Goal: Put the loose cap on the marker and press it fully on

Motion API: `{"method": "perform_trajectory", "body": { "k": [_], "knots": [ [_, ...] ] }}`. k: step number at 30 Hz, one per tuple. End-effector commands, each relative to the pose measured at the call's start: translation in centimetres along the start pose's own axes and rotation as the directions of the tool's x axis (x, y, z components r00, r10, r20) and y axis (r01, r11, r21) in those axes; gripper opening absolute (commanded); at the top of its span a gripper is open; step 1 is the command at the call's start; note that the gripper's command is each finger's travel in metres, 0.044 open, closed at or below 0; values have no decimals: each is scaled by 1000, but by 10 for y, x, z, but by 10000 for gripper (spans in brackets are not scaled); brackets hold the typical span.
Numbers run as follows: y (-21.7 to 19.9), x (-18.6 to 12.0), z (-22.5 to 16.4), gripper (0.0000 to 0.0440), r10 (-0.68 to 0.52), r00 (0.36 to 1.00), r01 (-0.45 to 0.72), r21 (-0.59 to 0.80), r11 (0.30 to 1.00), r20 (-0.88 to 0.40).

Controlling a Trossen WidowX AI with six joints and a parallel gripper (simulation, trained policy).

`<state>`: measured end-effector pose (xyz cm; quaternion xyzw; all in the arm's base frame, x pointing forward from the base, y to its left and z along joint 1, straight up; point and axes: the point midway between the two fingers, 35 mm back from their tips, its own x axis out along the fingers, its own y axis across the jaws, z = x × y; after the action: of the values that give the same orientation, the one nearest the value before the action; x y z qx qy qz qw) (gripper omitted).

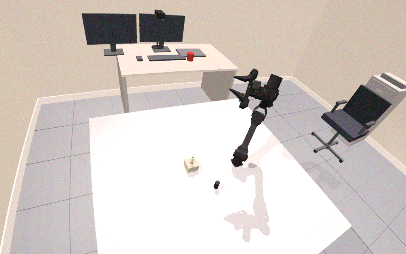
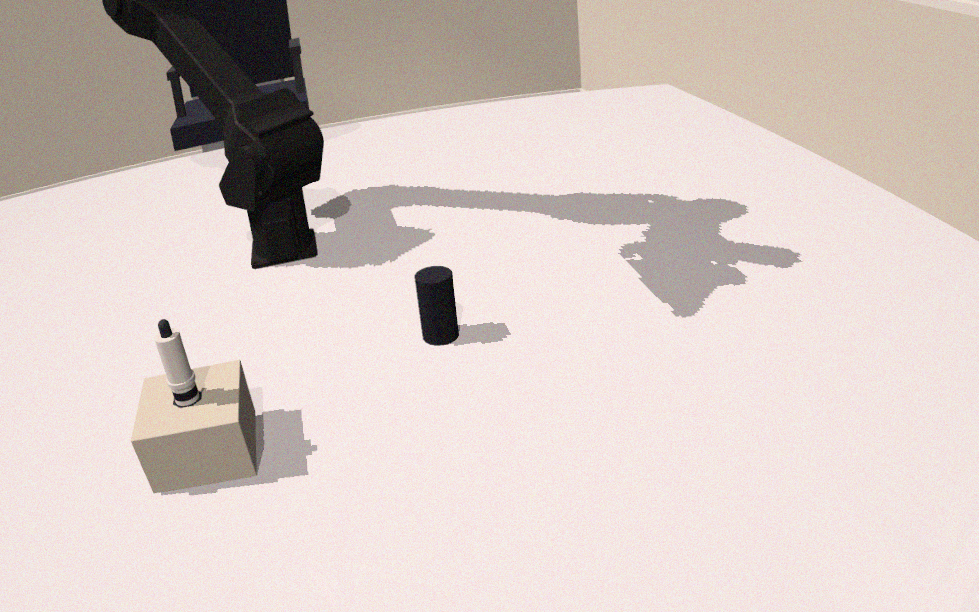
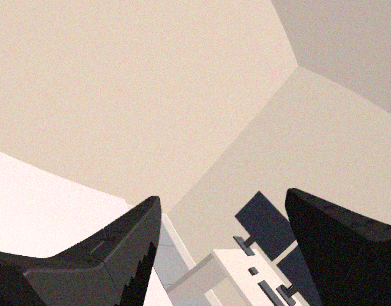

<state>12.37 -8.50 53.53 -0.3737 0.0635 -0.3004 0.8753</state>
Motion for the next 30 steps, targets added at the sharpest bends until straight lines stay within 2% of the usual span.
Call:
{"method": "perform_trajectory", "body": {
  "k": [1, 30],
  "knots": [
    [11, 1, 3, 295, 27, 1000, -27, -3, 1000, 12],
    [95, 6, 21, 310, 248, 967, -246, -41, 969, 54]
  ]
}}
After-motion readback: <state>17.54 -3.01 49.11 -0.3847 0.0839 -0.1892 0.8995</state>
